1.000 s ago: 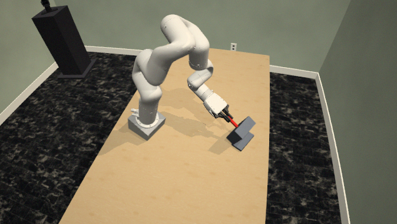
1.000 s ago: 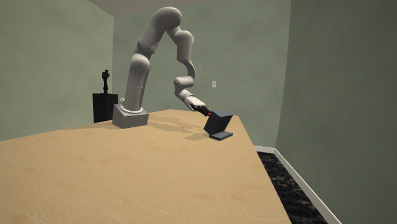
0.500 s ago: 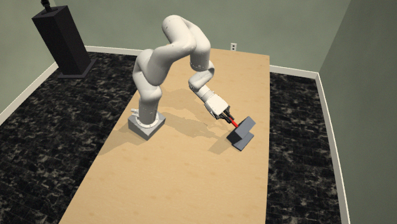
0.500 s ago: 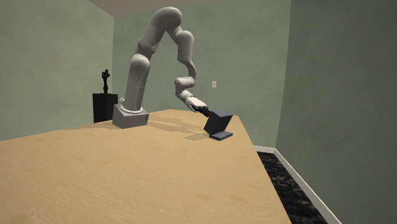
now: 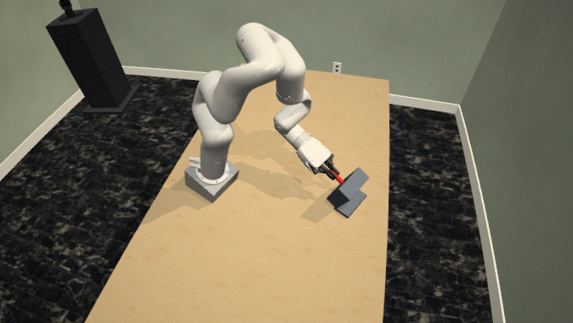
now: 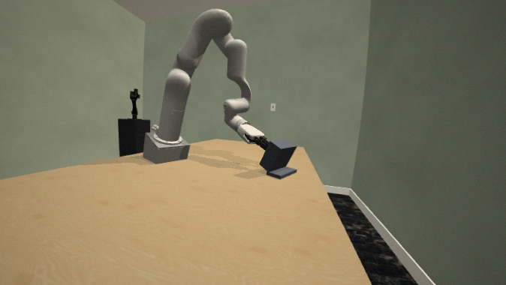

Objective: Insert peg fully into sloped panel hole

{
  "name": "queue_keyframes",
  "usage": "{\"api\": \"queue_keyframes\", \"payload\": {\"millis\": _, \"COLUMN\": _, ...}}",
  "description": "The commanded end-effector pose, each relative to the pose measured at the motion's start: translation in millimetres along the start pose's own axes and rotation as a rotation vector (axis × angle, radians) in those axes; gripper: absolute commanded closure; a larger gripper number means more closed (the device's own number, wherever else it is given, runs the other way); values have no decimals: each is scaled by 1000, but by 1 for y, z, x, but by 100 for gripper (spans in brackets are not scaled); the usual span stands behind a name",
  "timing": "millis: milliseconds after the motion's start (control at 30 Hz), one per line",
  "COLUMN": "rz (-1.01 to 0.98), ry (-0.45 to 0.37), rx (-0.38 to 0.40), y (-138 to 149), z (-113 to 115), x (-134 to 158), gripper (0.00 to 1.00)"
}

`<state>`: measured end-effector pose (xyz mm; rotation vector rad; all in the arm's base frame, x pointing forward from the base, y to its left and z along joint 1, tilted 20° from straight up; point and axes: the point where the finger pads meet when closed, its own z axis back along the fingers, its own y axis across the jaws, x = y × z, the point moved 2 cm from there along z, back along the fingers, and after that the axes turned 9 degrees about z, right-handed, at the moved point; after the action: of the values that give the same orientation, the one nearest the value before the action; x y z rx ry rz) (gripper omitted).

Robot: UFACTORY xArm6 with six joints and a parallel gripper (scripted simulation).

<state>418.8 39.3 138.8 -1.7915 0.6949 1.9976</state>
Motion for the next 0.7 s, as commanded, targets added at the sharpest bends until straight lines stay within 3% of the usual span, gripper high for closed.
{"api": "queue_keyframes", "payload": {"millis": 0, "rz": -2, "ry": 1, "rx": 0, "y": -1, "z": -2, "x": -1, "gripper": 100}}
{"api": "queue_keyframes", "payload": {"millis": 333, "rz": -2, "ry": 1, "rx": 0, "y": -1, "z": -1, "x": -1, "gripper": 100}}
{"api": "queue_keyframes", "payload": {"millis": 533, "rz": -2, "ry": 1, "rx": 0, "y": -1, "z": -1, "x": -1, "gripper": 55}}
{"api": "queue_keyframes", "payload": {"millis": 600, "rz": -2, "ry": 1, "rx": 0, "y": -1, "z": -1, "x": -1, "gripper": 55}}
{"api": "queue_keyframes", "payload": {"millis": 667, "rz": -2, "ry": 1, "rx": 0, "y": -1, "z": -1, "x": -1, "gripper": 39}}
